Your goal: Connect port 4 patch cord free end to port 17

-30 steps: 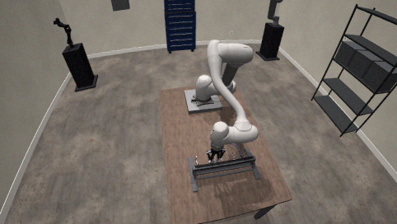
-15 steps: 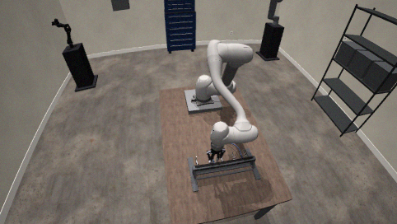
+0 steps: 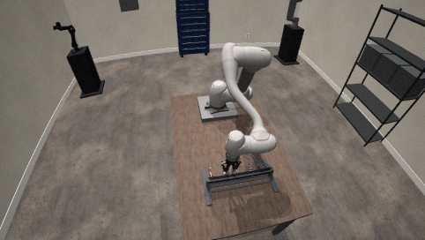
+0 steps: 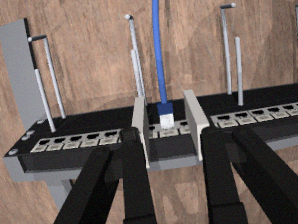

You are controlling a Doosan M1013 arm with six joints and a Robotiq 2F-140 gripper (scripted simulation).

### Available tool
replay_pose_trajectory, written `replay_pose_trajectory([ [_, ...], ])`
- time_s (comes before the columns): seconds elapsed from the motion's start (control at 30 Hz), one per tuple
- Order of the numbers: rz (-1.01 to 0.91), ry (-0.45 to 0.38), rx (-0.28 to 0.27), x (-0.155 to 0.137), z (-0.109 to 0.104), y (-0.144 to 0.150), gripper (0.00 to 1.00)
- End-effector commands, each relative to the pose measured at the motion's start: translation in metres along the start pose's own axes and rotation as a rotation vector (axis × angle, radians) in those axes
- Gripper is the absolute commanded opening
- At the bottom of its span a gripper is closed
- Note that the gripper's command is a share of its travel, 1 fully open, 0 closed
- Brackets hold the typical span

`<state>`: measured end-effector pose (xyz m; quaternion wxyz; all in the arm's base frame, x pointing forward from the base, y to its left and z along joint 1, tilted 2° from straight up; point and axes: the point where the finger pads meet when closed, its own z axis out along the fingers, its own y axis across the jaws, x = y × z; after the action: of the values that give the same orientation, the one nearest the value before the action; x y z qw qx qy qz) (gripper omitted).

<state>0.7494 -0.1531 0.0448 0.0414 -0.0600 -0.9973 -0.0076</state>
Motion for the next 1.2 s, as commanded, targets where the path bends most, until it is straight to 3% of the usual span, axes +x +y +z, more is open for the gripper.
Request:
replay_pose_trajectory([
  [0.0,-0.005,-0.002,0.001,0.0,0.0,0.003,0.22],
  [0.93,-0.005,-0.002,0.001,0.0,-0.002,0.003,0.22],
  [1.17,-0.005,-0.002,0.001,0.001,-0.012,0.003,0.22],
])
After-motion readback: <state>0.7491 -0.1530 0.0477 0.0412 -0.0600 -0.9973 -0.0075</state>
